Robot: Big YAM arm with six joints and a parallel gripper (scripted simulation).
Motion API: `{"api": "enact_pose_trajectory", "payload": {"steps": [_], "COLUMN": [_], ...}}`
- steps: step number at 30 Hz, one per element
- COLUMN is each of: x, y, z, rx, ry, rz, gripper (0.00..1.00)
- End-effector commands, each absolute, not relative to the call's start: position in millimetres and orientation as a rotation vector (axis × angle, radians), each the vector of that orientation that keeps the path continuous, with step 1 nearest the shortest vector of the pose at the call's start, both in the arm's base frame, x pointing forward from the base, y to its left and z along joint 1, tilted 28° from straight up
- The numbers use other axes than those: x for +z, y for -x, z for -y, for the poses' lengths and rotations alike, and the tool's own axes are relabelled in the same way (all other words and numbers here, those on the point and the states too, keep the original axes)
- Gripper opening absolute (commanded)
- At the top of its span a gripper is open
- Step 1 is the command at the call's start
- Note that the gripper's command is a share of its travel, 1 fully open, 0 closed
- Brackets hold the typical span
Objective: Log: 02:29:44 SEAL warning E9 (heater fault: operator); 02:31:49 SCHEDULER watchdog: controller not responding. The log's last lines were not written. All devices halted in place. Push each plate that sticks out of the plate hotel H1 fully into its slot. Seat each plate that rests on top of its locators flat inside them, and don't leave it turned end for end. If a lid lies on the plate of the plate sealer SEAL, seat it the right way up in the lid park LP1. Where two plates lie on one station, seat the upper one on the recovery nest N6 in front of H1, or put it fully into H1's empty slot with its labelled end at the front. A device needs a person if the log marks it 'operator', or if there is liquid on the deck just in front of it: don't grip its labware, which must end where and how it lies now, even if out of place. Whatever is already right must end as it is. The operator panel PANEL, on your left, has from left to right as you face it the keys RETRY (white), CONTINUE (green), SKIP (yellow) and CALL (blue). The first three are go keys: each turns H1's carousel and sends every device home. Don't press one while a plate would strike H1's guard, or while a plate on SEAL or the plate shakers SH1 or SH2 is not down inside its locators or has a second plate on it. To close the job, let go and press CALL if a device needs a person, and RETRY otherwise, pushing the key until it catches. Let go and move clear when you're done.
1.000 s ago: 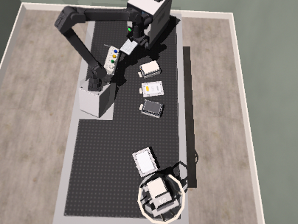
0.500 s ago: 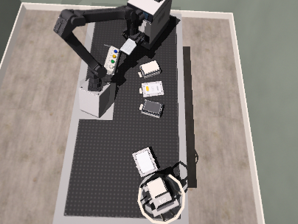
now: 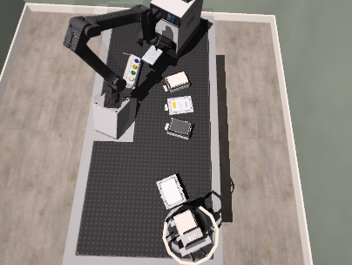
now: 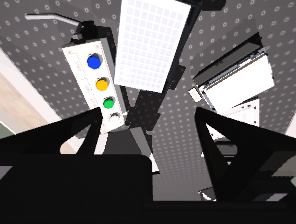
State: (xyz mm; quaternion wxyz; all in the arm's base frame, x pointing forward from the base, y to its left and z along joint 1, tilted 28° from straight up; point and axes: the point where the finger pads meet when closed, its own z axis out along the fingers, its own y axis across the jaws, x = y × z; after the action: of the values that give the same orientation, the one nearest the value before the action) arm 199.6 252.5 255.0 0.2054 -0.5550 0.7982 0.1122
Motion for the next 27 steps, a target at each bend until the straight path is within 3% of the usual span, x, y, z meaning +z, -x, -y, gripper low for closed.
{"api": "enact_pose_trajectory", "payload": {"steps": [1,27], "x": [264.4,263.5], "y": [-186.9,-111.9], "z": [-257.2,-284.3], "rx": [0.331,0.343], "ry": [1.532,1.53], "rz": [-2.192,-2.194], "gripper": [1.0,1.0]}}
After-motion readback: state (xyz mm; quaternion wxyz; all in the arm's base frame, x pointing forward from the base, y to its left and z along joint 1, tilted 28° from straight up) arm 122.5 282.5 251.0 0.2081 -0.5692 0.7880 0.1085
